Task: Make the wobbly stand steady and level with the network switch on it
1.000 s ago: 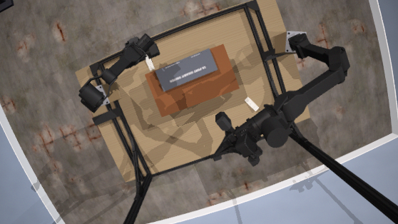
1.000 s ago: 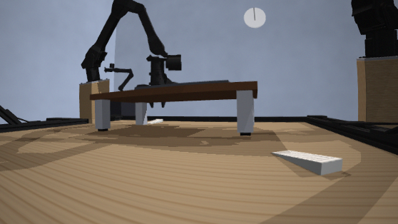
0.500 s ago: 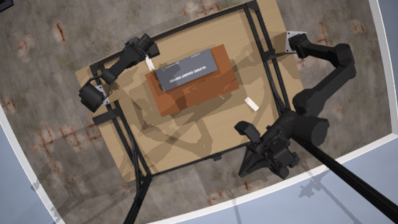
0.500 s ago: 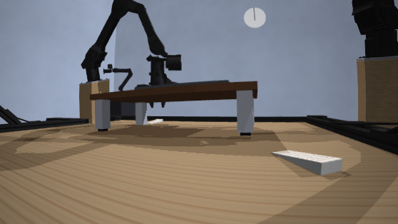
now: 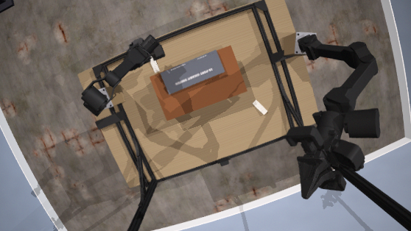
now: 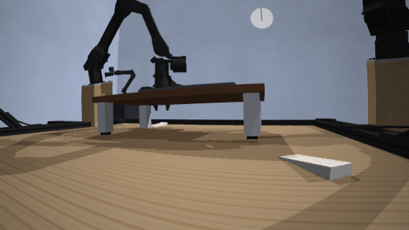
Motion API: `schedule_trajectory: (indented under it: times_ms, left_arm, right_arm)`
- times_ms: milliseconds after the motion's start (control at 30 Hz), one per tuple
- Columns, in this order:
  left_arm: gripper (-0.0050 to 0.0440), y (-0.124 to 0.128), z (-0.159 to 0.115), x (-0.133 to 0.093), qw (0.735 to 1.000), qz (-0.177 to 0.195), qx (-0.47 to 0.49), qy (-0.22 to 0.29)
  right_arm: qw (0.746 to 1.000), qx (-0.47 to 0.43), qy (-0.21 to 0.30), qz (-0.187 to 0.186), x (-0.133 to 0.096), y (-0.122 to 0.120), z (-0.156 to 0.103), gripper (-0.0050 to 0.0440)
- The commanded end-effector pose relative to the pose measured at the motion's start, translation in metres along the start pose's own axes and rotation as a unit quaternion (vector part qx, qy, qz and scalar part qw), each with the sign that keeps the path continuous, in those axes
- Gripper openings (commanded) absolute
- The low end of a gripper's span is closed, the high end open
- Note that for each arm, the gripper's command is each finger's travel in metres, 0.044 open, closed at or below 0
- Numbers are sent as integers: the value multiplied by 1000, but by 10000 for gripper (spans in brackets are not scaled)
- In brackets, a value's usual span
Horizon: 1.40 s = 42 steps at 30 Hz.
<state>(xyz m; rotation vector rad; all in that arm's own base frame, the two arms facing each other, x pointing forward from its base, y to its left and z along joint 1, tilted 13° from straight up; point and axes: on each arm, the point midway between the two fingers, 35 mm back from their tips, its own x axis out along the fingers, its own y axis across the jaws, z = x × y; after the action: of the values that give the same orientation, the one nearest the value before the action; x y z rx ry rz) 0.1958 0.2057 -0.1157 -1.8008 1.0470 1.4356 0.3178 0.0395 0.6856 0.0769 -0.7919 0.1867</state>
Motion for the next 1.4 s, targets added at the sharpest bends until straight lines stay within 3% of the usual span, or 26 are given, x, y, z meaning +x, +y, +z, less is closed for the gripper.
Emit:
schedule_trajectory:
  times_ms: [0, 367, 567, 933, 1133, 1367]
  left_arm:
    - [237, 0, 0, 0, 1000, 0, 0, 0]
    - [237, 0, 0, 0, 1000, 0, 0, 0]
    - [237, 0, 0, 0, 1000, 0, 0, 0]
    - [237, 0, 0, 0, 1000, 0, 0, 0]
    - [237, 0, 0, 0, 1000, 0, 0, 0]
    - [237, 0, 0, 0, 1000, 0, 0, 0]
  right_arm:
    - [1000, -2, 1, -3, 3, -1, -2, 0]
    - [981, -28, -192, -5, -28, 8, 135, 0]
    - [981, -28, -192, -5, -28, 8, 135, 0]
    - [924, -47, -378, -13, -95, 18, 259, 0]
    - [924, -47, -378, -13, -95, 18, 259, 0]
    - [976, -30, -214, -5, -36, 10, 152, 0]
